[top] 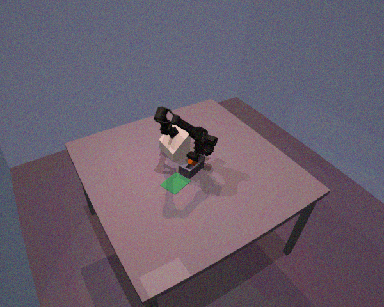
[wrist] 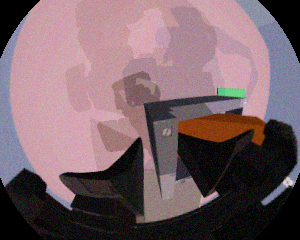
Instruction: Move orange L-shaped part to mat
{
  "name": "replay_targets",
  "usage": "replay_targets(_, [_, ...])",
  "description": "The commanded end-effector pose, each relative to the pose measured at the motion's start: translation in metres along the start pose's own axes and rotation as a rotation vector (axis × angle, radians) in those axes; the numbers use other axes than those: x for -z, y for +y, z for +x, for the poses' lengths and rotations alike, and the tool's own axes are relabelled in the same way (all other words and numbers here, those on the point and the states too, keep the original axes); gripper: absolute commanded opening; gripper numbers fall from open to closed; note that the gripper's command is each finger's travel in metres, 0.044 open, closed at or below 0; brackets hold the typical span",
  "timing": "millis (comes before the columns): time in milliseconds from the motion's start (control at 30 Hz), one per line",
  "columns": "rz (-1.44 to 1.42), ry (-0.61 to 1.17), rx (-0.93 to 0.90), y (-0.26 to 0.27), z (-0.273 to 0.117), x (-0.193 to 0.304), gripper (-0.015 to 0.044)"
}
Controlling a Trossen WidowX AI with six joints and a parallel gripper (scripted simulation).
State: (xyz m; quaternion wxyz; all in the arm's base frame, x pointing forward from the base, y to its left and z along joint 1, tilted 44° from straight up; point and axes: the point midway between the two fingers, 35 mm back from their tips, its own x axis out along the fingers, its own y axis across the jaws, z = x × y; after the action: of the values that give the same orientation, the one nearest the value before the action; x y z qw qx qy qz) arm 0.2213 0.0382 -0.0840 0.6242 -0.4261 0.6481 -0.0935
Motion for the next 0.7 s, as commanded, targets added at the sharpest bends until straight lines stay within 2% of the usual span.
replay_targets(0, [-0.003,0.002,0.010,-0.002,0.002,0.001,0.0180])
replay_targets(667, [-0.003,0.001,0.009,0.010,-0.015,0.000,0.0180])
